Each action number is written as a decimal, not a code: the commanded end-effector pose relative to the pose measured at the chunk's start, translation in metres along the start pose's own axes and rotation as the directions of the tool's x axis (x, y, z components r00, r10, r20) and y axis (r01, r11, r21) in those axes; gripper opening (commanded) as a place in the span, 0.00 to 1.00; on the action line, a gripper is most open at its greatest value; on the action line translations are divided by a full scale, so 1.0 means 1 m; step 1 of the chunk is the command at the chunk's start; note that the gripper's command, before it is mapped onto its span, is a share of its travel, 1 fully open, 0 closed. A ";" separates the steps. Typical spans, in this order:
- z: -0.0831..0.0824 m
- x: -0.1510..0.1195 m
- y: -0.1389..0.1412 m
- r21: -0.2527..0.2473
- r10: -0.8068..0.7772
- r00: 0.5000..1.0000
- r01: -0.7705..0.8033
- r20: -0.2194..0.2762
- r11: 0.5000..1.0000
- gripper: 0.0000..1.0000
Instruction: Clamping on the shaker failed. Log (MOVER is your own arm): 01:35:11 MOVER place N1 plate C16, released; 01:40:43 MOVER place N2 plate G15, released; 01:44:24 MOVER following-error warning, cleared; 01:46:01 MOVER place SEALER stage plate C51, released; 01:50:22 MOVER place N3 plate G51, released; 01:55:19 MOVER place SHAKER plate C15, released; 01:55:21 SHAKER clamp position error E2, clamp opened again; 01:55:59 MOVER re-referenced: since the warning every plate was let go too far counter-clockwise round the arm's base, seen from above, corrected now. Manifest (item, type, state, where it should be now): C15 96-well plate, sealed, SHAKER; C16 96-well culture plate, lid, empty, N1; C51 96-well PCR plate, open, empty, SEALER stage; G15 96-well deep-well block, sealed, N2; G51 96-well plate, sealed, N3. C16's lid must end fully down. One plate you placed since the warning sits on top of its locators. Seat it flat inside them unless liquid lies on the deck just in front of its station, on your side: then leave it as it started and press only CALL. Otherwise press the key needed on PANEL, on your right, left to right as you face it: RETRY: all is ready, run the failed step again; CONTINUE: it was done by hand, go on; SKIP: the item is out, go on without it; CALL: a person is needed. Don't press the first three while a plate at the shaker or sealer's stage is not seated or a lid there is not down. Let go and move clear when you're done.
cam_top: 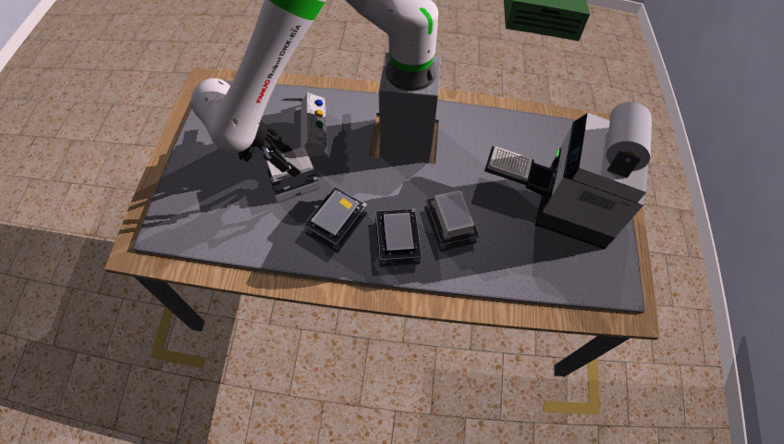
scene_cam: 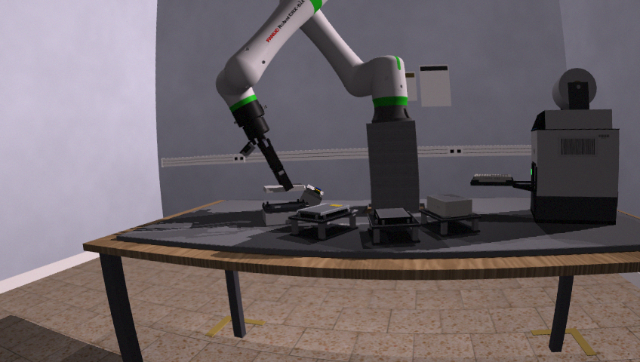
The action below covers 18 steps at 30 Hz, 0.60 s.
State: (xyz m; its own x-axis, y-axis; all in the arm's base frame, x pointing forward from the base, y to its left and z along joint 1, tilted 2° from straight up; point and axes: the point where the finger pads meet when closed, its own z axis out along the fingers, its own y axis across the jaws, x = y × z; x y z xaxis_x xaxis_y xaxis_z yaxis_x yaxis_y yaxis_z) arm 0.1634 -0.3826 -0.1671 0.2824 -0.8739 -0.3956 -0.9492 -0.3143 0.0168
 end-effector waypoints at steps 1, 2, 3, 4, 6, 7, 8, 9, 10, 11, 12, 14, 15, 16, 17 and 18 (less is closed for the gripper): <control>0.000 0.001 0.000 0.000 0.000 1.000 0.000 -0.002 1.000 0.10; 0.000 0.001 0.000 0.000 0.000 1.000 0.000 -0.002 1.000 0.10; 0.001 0.001 0.000 0.000 0.000 1.000 0.000 -0.002 1.000 0.10; 0.001 0.001 0.000 0.000 0.000 1.000 0.000 -0.002 1.000 0.10; 0.002 0.002 0.000 0.000 0.000 1.000 0.000 -0.002 1.000 0.10; 0.002 0.002 0.000 0.000 0.000 1.000 0.000 -0.002 1.000 0.10; 0.002 0.002 0.000 0.000 0.000 1.000 0.000 -0.002 1.000 0.10; 0.002 0.002 0.000 0.000 0.000 1.000 0.000 -0.002 1.000 0.10; 0.002 0.002 0.000 0.000 0.000 1.000 0.000 -0.002 1.000 0.10; 0.003 0.002 0.000 0.000 0.000 1.000 0.000 -0.002 1.000 0.10; 0.003 0.002 0.000 0.000 0.000 1.000 0.000 -0.002 1.000 0.10; 0.003 0.003 0.000 0.000 0.000 1.000 0.000 -0.002 1.000 0.10; 0.004 0.003 0.000 0.000 0.000 1.000 0.000 -0.002 1.000 0.10; 0.004 0.003 0.000 0.000 0.000 1.000 0.000 -0.002 1.000 0.10; 0.004 0.003 0.000 0.000 0.000 1.000 0.000 -0.002 1.000 0.10; 0.005 0.003 0.000 0.000 0.000 1.000 0.000 -0.002 1.000 0.10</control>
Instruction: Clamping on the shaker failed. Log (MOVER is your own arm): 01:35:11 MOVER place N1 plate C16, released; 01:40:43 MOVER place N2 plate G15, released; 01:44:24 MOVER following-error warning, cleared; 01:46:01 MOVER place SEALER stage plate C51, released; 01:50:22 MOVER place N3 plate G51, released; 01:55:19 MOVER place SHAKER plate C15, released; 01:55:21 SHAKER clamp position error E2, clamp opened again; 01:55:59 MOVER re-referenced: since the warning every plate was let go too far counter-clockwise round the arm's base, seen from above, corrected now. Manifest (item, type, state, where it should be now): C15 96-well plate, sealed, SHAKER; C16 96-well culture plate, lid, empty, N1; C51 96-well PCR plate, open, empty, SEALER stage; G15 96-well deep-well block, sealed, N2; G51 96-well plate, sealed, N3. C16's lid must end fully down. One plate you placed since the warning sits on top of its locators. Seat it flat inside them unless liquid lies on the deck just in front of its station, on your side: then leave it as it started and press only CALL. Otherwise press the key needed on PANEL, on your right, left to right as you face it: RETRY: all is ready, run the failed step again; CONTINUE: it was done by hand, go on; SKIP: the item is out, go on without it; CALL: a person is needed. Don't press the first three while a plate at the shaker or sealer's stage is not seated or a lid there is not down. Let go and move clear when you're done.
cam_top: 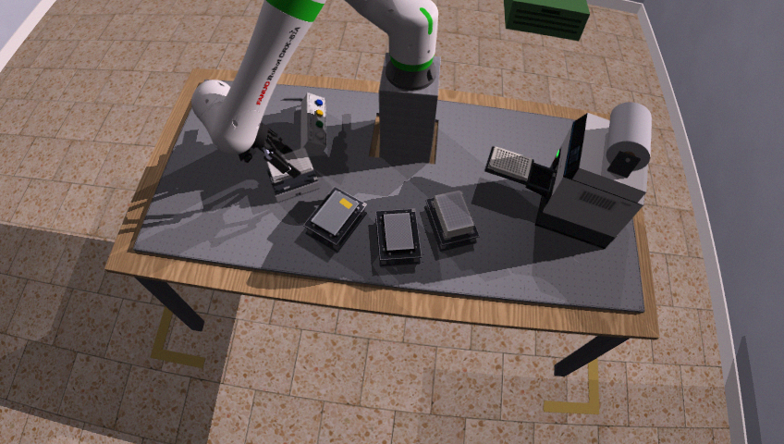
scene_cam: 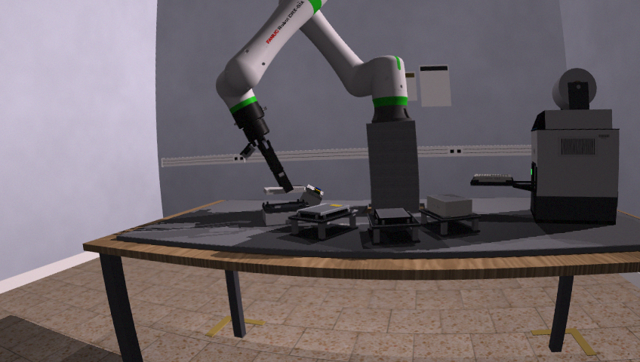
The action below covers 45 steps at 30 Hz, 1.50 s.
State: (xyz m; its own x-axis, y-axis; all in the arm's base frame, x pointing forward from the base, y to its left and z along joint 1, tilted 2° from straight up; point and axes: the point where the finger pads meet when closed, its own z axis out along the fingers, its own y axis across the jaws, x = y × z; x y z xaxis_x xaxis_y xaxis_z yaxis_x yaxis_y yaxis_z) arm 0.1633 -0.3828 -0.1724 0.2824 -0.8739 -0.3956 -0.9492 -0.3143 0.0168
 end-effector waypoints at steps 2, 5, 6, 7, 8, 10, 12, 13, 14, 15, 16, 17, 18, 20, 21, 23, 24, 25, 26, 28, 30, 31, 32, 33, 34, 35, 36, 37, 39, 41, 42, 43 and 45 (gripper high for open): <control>0.000 0.001 0.000 0.000 0.000 1.000 0.000 -0.002 1.000 0.10; 0.001 0.002 0.000 0.000 0.000 1.000 0.000 -0.002 1.000 0.10; 0.002 0.002 0.000 0.000 0.000 1.000 0.000 -0.002 1.000 0.10; 0.002 0.002 0.000 0.000 0.000 1.000 0.000 -0.002 1.000 0.10; 0.002 0.002 0.000 0.000 0.000 1.000 0.000 -0.002 1.000 0.10; 0.002 0.002 0.000 0.000 0.000 1.000 0.000 -0.002 1.000 0.10; 0.003 0.002 0.000 0.000 0.000 1.000 0.000 -0.002 1.000 0.10; 0.003 0.002 0.000 0.000 0.000 1.000 0.000 -0.002 1.000 0.10; 0.003 0.003 0.000 0.000 0.000 1.000 0.000 -0.002 1.000 0.10; 0.004 0.003 0.000 0.000 0.000 1.000 0.000 -0.002 1.000 0.10; 0.004 0.003 0.000 0.000 0.000 1.000 0.000 -0.002 1.000 0.10; 0.004 0.003 0.000 0.000 0.000 1.000 0.000 -0.002 1.000 0.10; 0.005 0.003 0.000 0.000 0.000 1.000 0.000 -0.002 1.000 0.10; 0.005 0.003 0.000 0.000 0.000 1.000 0.000 -0.002 1.000 0.10; 0.006 0.004 0.000 0.000 0.000 1.000 0.000 -0.002 1.000 0.10; 0.006 0.004 0.000 0.000 0.000 1.000 0.000 -0.002 1.000 0.10; 0.006 0.004 0.000 0.000 0.000 1.000 0.000 -0.002 1.000 0.10; 0.006 0.004 0.000 0.000 0.000 1.000 0.000 -0.002 1.000 0.10; 0.006 0.004 0.000 0.000 0.000 1.000 0.000 -0.002 1.000 0.10; 0.007 0.004 0.000 0.000 0.000 1.000 0.000 -0.002 1.000 0.10; 0.008 0.005 0.000 0.000 0.000 1.000 0.000 -0.002 1.000 0.10; 0.008 0.005 0.000 0.000 0.000 1.000 0.000 -0.002 1.000 0.10; 0.008 0.005 0.000 0.000 0.000 1.000 0.000 -0.002 1.000 0.10; 0.009 0.005 0.000 0.000 0.000 1.000 0.000 -0.002 1.000 0.10; 0.009 0.005 0.000 0.000 0.000 1.000 0.000 -0.002 1.000 0.10; 0.009 0.005 0.000 0.000 0.000 1.000 0.000 -0.002 1.000 0.10; 0.009 0.005 0.000 0.000 0.000 1.000 0.000 -0.002 1.000 0.10; 0.010 0.006 0.000 0.000 0.000 1.000 0.000 -0.002 1.000 0.10; 0.010 0.006 0.000 0.000 0.000 1.000 0.000 -0.002 1.000 0.10; 0.011 0.006 0.000 0.000 0.000 1.000 0.000 -0.002 1.000 0.10; 0.011 0.006 0.000 0.000 0.000 1.000 0.000 -0.002 1.000 0.10; 0.011 0.006 0.000 0.000 0.000 1.000 0.000 -0.002 1.000 0.10; 0.012 0.006 0.000 0.000 0.000 1.000 0.000 -0.002 1.000 0.10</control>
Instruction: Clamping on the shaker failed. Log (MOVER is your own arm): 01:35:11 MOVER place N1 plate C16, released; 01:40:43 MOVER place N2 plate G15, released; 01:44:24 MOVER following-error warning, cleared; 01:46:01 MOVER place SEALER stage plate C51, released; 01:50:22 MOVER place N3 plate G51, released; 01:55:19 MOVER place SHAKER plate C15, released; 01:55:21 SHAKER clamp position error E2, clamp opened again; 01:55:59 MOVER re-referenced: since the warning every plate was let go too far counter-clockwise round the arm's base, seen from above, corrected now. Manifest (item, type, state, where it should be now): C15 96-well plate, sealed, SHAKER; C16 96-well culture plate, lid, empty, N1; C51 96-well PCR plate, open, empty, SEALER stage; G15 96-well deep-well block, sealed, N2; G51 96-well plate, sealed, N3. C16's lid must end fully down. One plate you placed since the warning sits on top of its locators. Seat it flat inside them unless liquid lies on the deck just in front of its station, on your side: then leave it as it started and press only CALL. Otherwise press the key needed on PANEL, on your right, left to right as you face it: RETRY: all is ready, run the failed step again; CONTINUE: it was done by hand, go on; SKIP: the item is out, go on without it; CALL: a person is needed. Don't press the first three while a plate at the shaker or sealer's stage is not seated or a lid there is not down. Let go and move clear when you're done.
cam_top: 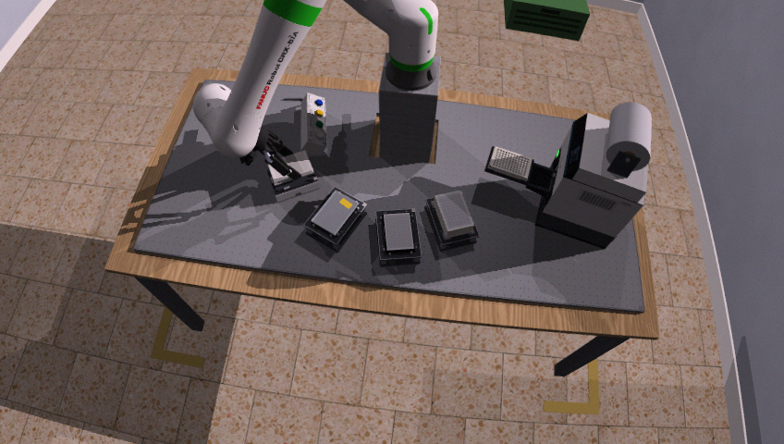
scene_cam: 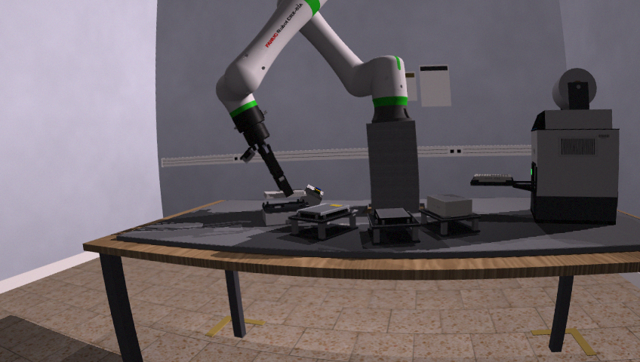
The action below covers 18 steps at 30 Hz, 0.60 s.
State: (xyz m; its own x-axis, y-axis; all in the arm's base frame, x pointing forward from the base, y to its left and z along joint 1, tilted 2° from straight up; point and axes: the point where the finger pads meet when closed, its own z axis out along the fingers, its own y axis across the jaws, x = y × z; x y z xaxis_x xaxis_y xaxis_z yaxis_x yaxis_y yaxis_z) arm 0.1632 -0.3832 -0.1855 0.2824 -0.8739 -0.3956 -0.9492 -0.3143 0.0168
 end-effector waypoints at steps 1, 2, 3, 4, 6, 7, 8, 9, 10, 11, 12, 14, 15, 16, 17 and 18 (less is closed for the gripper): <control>0.000 0.001 0.000 0.000 0.000 1.000 0.000 -0.002 1.000 0.10; 0.000 0.001 0.000 0.000 0.000 1.000 0.000 -0.002 1.000 0.10; 0.001 0.001 0.000 0.000 0.000 1.000 0.000 -0.002 1.000 0.10; 0.001 0.001 0.000 0.000 0.000 1.000 0.000 -0.002 1.000 0.10; 0.002 0.002 0.000 0.000 0.000 1.000 0.000 -0.002 1.000 0.10; 0.002 0.002 0.000 0.000 0.000 1.000 0.000 -0.002 1.000 0.10; 0.002 0.002 0.000 0.000 0.000 1.000 0.000 -0.002 1.000 0.10; 0.002 0.002 0.000 0.000 0.000 1.000 0.000 -0.002 1.000 0.10; 0.003 0.002 0.000 0.000 0.000 1.000 0.000 -0.002 1.000 0.10; 0.003 0.002 0.000 0.000 0.000 1.000 0.000 -0.002 1.000 0.10; 0.003 0.003 0.000 0.000 0.000 1.000 0.000 -0.002 1.000 0.10; 0.003 0.003 0.000 0.000 0.000 1.000 0.000 -0.002 1.000 0.10; 0.004 0.003 0.000 0.000 0.000 1.000 0.000 -0.002 1.000 0.10; 0.004 0.003 0.000 0.000 0.000 1.000 0.000 -0.002 1.000 0.10; 0.004 0.003 0.000 0.000 0.000 1.000 0.000 -0.002 1.000 0.10; 0.005 0.003 0.000 0.000 0.000 1.000 0.000 -0.002 1.000 0.10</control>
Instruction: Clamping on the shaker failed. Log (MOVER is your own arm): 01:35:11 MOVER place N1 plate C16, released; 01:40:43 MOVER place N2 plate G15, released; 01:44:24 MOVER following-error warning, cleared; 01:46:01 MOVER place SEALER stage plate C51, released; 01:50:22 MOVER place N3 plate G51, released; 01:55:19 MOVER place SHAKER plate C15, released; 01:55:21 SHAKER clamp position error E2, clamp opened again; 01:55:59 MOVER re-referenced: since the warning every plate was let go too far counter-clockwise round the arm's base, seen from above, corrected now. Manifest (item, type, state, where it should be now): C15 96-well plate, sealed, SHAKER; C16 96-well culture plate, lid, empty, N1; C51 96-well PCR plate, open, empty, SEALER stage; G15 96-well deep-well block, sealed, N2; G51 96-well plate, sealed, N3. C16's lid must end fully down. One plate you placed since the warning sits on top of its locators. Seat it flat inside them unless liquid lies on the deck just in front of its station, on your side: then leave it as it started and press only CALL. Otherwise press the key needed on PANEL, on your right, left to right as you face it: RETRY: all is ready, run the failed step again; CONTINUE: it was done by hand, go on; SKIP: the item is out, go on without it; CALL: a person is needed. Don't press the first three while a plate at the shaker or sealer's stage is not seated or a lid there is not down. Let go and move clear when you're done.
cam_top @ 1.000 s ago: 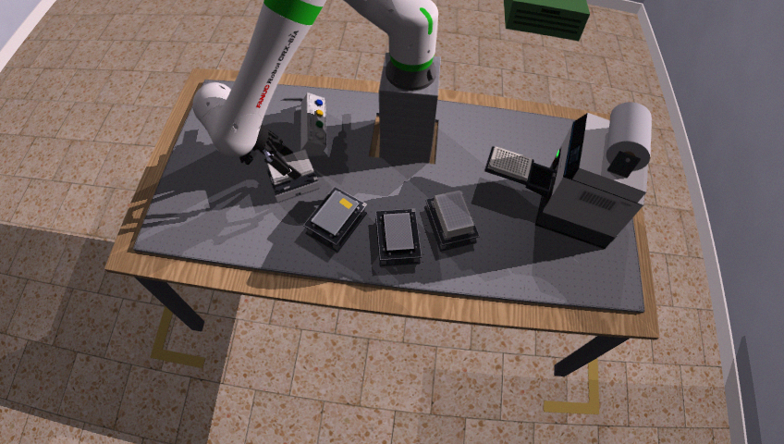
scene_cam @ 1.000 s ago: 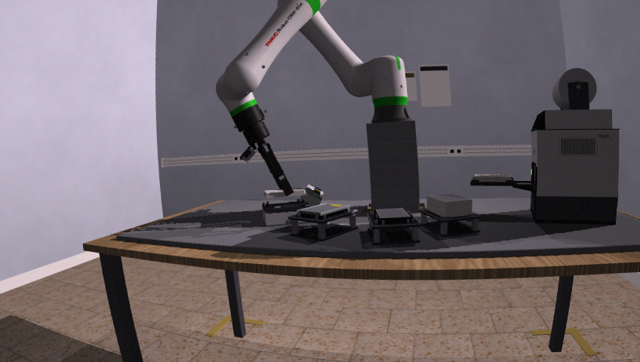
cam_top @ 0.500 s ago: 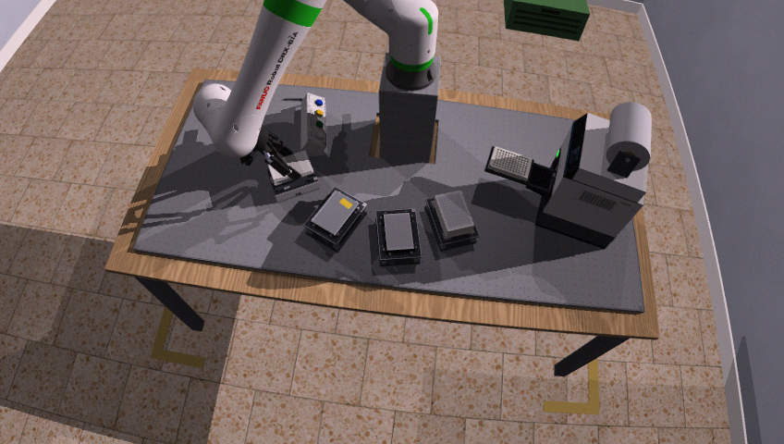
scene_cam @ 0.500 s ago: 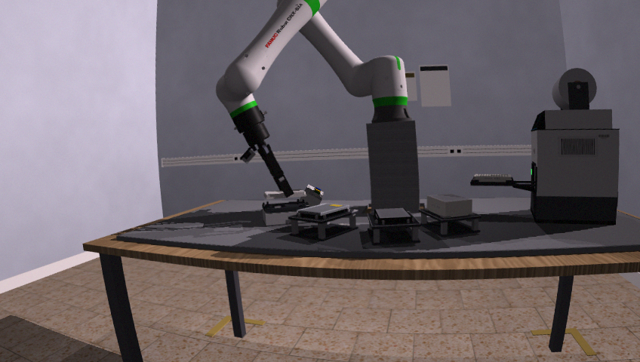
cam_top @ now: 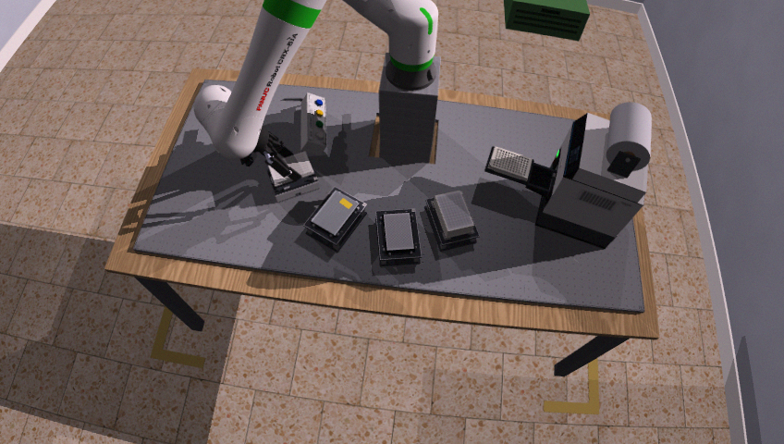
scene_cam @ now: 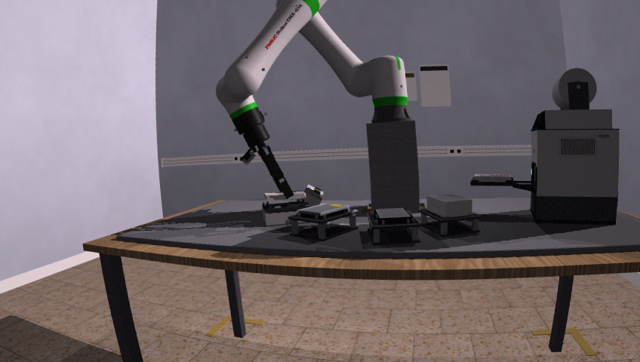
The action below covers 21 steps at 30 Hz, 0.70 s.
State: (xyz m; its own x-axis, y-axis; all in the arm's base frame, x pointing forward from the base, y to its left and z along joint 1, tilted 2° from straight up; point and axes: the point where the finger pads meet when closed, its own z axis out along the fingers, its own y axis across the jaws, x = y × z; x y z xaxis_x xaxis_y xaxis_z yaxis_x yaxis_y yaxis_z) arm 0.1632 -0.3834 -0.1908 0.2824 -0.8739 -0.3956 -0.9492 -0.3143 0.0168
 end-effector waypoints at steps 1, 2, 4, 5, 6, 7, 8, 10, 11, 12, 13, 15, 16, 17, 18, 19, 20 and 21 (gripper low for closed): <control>0.000 0.001 0.000 0.000 0.000 1.000 0.000 -0.002 1.000 0.10; 0.000 0.001 0.000 0.000 0.000 1.000 0.000 -0.002 1.000 0.10; 0.001 0.001 0.000 0.000 0.000 1.000 0.000 -0.002 1.000 0.10; 0.001 0.002 0.000 0.000 0.000 1.000 0.000 -0.002 1.000 0.10; 0.002 0.002 0.000 0.000 0.000 1.000 0.000 -0.002 1.000 0.10; 0.002 0.002 0.000 0.000 0.000 1.000 0.000 -0.002 1.000 0.10; 0.002 0.002 0.000 0.000 0.000 1.000 0.000 -0.002 1.000 0.10; 0.003 0.002 0.000 0.000 0.000 1.000 0.000 -0.002 1.000 0.10; 0.003 0.002 0.000 0.000 0.000 1.000 0.000 -0.002 1.000 0.10; 0.003 0.002 0.000 0.000 0.000 1.000 0.000 -0.002 1.000 0.10; 0.003 0.002 0.000 0.000 0.000 1.000 0.000 -0.002 1.000 0.10; 0.004 0.003 0.000 0.000 0.000 1.000 0.000 -0.002 1.000 0.10; 0.004 0.003 0.000 0.000 0.000 1.000 0.000 -0.002 1.000 0.10; 0.004 0.003 0.000 0.000 0.000 1.000 0.000 -0.002 1.000 0.10; 0.005 0.003 0.000 0.000 0.000 1.000 0.000 -0.002 1.000 0.10; 0.005 0.003 0.000 0.000 0.000 1.000 0.000 -0.002 1.000 0.10; 0.005 0.003 0.000 0.000 0.000 1.000 0.000 -0.002 1.000 0.10; 0.005 0.004 0.000 0.000 0.000 1.000 0.000 -0.002 1.000 0.10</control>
State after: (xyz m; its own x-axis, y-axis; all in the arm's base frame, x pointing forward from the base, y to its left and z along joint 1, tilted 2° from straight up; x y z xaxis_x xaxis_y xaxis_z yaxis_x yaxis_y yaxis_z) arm 0.1632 -0.3836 -0.1971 0.2824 -0.8739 -0.3956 -0.9492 -0.3143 0.0168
